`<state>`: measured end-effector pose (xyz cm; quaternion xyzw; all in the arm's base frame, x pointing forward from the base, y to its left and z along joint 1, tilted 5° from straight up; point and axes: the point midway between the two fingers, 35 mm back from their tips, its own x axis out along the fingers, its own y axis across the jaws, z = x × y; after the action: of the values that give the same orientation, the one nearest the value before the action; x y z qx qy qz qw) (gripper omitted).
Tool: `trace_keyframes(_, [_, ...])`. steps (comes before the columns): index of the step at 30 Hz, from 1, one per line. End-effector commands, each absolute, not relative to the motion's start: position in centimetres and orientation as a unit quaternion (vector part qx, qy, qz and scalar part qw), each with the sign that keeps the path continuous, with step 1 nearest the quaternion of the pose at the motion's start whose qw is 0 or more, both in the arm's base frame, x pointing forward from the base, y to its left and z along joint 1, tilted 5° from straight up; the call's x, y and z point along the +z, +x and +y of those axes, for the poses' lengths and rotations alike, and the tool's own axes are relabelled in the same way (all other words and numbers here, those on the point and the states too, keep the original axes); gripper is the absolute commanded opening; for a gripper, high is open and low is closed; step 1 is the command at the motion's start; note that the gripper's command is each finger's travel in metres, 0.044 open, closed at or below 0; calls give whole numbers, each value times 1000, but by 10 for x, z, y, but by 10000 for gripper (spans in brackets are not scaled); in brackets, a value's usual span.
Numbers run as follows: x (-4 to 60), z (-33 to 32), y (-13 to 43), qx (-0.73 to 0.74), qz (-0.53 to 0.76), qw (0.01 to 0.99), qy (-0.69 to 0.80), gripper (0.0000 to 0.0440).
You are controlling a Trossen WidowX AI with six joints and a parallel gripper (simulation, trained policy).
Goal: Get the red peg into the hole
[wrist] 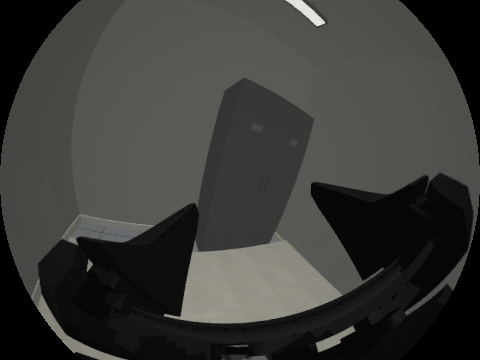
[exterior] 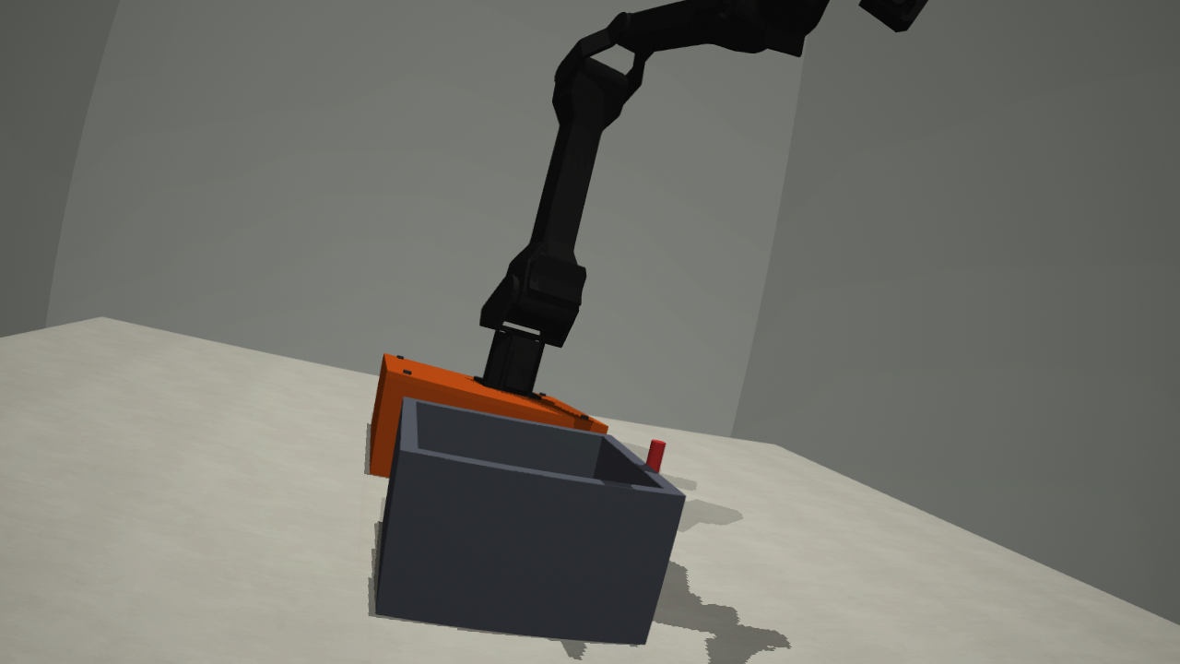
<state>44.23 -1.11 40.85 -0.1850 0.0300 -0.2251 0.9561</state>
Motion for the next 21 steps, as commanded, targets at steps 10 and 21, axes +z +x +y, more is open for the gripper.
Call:
trace_keyframes(10, [307, 49, 420, -133, 166, 976, -57, 440])
trace_keyframes(21, [218, 88, 368, -105, 319, 941, 45, 440])
